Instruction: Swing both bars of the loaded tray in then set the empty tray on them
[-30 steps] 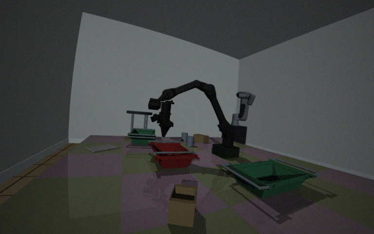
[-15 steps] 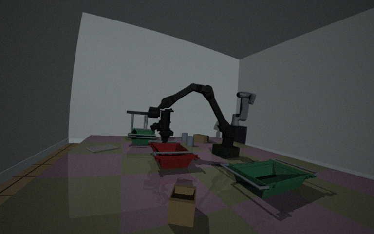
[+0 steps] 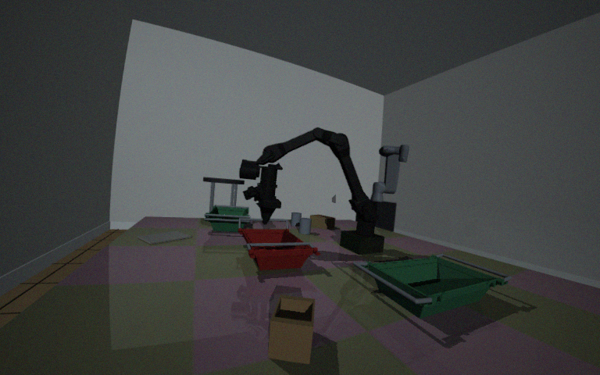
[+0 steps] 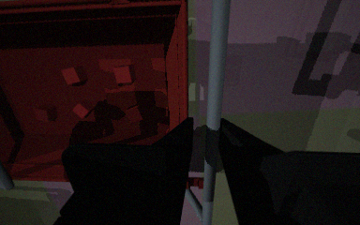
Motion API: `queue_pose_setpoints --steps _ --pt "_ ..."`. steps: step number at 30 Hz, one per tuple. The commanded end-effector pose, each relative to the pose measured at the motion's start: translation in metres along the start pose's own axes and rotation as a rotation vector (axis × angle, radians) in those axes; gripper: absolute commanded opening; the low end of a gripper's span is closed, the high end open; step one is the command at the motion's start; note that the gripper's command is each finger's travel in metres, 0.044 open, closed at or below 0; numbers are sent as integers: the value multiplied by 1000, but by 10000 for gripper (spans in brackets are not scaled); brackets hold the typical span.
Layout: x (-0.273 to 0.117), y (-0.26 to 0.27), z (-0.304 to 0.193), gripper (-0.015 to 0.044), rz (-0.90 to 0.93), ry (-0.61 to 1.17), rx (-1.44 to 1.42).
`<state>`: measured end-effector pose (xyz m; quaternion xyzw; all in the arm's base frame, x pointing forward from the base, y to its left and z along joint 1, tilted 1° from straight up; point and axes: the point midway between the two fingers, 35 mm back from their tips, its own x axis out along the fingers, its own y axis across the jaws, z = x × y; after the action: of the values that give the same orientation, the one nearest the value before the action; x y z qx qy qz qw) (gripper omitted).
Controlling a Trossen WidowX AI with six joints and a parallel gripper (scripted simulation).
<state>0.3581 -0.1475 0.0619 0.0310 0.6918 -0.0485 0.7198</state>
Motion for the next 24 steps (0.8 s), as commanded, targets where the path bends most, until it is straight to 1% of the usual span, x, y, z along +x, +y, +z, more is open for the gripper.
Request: queue_pose_setpoints --steps 1,10,14,20,23,24 --pt "4 22 1 81 25 4 -17" --pt "23 51 1 81 28 4 -17" --pt "13 50 2 81 27 4 -17" --pt "-20 46 2 81 27 4 -17" --pt "-23 45 2 81 27 4 -17" --pt "-16 46 2 81 30 4 -15"
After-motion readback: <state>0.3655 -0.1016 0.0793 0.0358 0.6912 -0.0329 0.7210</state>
